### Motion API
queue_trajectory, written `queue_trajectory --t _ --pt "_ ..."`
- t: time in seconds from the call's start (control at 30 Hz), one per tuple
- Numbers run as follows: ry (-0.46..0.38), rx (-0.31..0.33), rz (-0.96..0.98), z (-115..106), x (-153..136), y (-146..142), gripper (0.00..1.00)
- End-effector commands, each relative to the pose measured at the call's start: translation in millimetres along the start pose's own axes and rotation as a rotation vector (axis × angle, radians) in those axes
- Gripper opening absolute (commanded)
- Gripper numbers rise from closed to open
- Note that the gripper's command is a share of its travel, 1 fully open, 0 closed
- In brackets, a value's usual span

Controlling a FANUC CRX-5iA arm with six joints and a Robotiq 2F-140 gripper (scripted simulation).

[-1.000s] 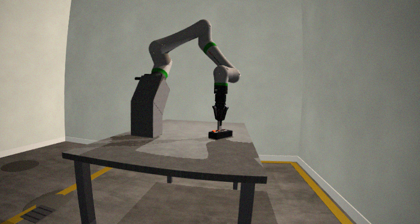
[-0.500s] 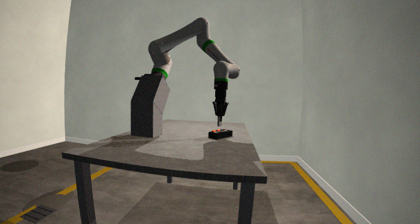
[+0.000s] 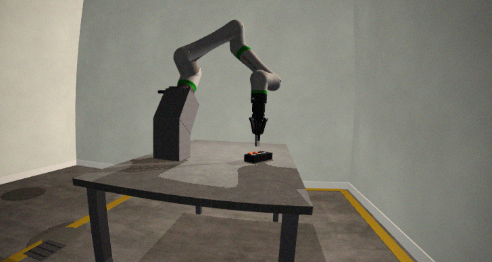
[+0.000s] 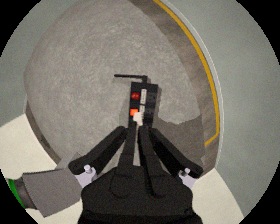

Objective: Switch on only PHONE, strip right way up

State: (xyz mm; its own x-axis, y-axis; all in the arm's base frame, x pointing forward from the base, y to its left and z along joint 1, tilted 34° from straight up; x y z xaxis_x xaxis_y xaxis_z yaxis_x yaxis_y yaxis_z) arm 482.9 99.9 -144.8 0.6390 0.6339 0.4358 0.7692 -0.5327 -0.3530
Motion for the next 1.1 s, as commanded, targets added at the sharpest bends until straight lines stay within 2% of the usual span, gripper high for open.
queue_trajectory --t 0.0,0.23,0.37,0.43,0.53,1.07 --pt "0.000 0.000 0.000 0 0 0 0.00" --pt "0.000 0.000 0.000 0 -1 0 0.00" --pt "0.000 -0.001 0.000 -9 -29 -5 0.00" --pt "0.000 -0.001 0.000 -9 -29 -5 0.00" --pt "0.000 0.000 0.000 -14 -47 -10 0.00" --pt "0.000 0.000 0.000 -14 -48 -10 0.00"
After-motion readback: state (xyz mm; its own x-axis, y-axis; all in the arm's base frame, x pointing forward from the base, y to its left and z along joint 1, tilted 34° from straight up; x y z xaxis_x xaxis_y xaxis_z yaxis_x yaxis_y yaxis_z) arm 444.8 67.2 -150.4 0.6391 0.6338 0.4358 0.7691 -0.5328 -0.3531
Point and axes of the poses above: the point where the finger pads meet when closed, its own z axis out along the fingers, its own y axis across the jaws, x = y × z, the point moved 7 cm from there along -z, back along the fingers, and after that the axes turned 7 degrees about z, right-handed, at the moved point
